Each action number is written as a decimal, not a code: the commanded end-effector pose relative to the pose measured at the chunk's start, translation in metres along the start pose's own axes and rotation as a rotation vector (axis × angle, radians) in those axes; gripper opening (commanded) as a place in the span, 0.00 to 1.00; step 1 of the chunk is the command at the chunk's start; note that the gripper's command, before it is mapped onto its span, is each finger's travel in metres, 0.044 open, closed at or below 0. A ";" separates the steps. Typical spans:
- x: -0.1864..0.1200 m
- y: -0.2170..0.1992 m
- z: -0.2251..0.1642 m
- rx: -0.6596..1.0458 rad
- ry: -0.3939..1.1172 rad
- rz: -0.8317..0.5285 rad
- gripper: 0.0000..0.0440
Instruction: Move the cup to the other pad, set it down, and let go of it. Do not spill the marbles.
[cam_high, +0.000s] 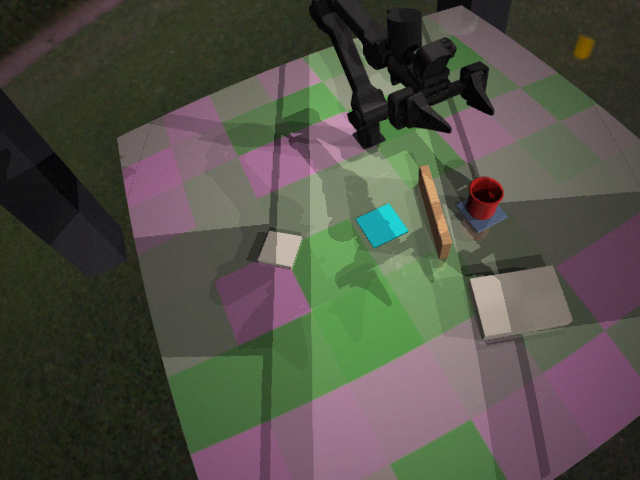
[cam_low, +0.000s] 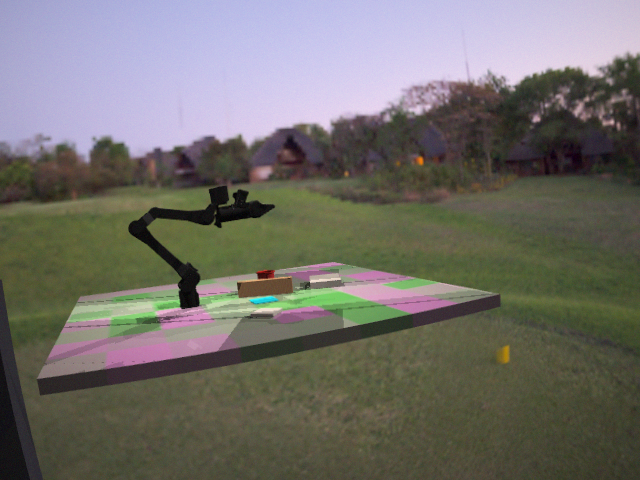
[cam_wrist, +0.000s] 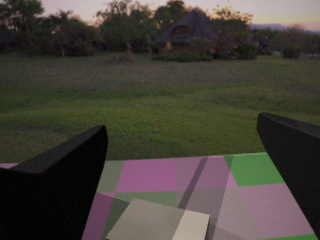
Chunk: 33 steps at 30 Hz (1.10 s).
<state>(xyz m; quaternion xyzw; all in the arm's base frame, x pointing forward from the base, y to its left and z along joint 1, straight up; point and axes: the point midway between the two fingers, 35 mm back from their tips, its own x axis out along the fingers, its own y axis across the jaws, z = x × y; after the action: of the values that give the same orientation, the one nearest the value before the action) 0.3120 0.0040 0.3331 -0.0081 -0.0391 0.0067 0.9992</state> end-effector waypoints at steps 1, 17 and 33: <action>0.001 0.001 0.000 0.000 0.003 0.002 0.85; 0.013 0.010 0.003 0.064 0.110 0.021 0.08; 0.031 0.029 0.002 0.228 0.280 0.049 0.30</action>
<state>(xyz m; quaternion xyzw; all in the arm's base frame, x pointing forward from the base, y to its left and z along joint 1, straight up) 0.3364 0.0283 0.3395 0.0845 0.0793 0.0329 0.9927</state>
